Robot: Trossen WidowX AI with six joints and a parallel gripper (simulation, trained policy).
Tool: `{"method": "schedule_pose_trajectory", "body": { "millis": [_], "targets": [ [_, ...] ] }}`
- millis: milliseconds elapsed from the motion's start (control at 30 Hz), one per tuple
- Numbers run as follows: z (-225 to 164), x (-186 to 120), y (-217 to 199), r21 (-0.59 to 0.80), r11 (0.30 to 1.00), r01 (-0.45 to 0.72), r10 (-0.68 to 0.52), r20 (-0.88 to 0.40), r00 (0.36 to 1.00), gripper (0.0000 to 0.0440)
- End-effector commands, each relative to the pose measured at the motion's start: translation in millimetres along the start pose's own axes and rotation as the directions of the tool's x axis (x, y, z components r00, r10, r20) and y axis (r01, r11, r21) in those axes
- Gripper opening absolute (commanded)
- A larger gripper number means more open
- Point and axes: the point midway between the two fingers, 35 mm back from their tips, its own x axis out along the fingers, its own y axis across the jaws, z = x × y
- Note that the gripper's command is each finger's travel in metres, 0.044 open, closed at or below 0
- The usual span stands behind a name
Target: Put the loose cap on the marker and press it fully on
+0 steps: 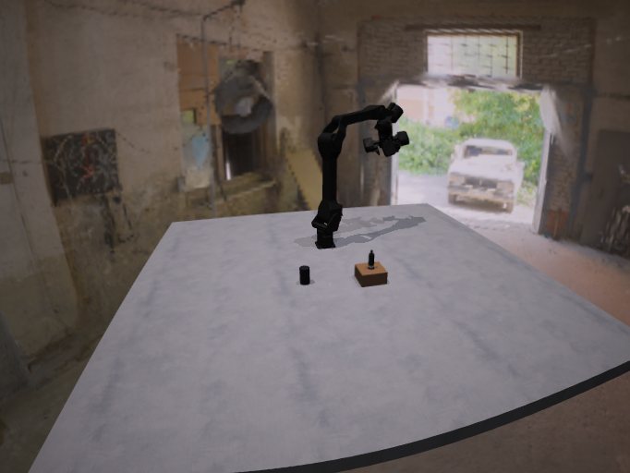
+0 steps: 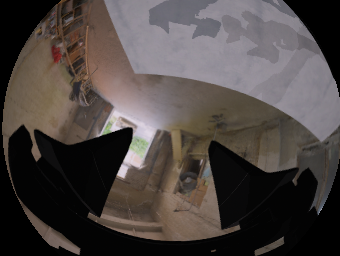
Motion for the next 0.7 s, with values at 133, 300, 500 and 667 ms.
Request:
{"method": "schedule_pose_trajectory", "body": {
  "millis": [133, 300, 500, 667],
  "targets": [
    [17.8, -15.6, 17.4, 0.033, 0.998, -0.044, 0.043, 0.034, 0.999, 0.0335],
    [28.4, -25.0, 27.0, 0.056, 0.996, -0.068, 0.065, 0.051, 0.997, 0.0336],
    [41.5, -36.6, 37.9, 0.084, 0.992, -0.097, 0.091, 0.072, 0.993, 0.0336],
    [52.7, -46.5, 46.5, 0.107, 0.987, -0.121, 0.112, 0.090, 0.990, 0.0337]
  ]
}}
